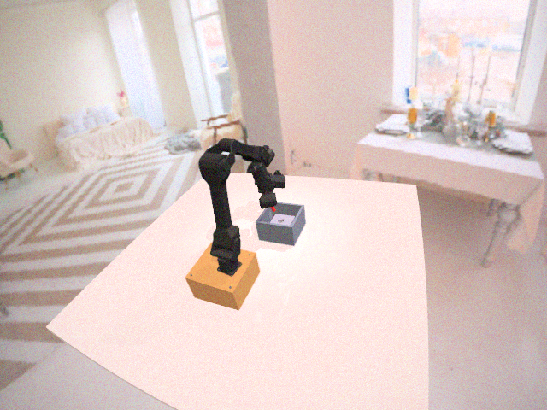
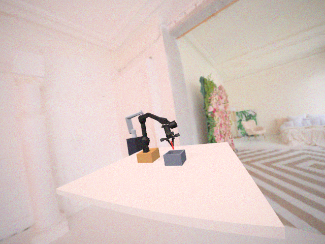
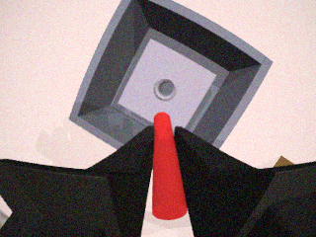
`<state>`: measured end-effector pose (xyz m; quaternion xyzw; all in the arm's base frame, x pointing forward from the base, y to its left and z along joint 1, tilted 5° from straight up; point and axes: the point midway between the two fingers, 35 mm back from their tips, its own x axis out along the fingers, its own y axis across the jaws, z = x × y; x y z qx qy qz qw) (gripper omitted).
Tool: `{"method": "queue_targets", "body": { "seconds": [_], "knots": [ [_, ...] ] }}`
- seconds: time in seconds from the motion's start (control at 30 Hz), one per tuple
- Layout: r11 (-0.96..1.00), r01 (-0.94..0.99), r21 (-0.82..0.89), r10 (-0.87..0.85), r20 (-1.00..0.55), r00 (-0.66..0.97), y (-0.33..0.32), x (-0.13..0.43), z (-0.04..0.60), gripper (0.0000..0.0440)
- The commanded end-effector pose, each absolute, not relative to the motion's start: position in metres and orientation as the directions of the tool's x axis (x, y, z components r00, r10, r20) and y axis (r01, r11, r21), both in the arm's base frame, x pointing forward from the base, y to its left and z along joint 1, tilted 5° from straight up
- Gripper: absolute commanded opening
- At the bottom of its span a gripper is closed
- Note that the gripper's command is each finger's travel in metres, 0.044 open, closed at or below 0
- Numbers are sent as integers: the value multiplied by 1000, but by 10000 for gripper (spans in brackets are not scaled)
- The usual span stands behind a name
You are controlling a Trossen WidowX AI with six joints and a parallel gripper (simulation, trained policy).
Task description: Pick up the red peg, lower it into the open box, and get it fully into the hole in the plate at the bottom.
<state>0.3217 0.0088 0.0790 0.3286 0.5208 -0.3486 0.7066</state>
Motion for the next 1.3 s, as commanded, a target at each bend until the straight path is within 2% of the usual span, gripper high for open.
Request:
{"method": "queue_targets", "body": {
  "seconds": [0.0,0.4,0.57,0.7,0.83,1.2,1.27],
  "knots": [
    [527,844,103,-141,-968,207,0,330,73,11],
    [504,861,69,-117,-982,148,-15,341,38,28],
    [520,853,39,-118,-986,117,-19,342,22,141],
    [527,849,22,-120,-988,100,-21,347,15,161],
    [535,845,31,-120,-986,112,-25,359,15,250],
    [555,831,40,-140,-980,141,-42,387,18,436],
    [553,832,52,-148,-976,160,-47,393,20,440]
  ]
}}
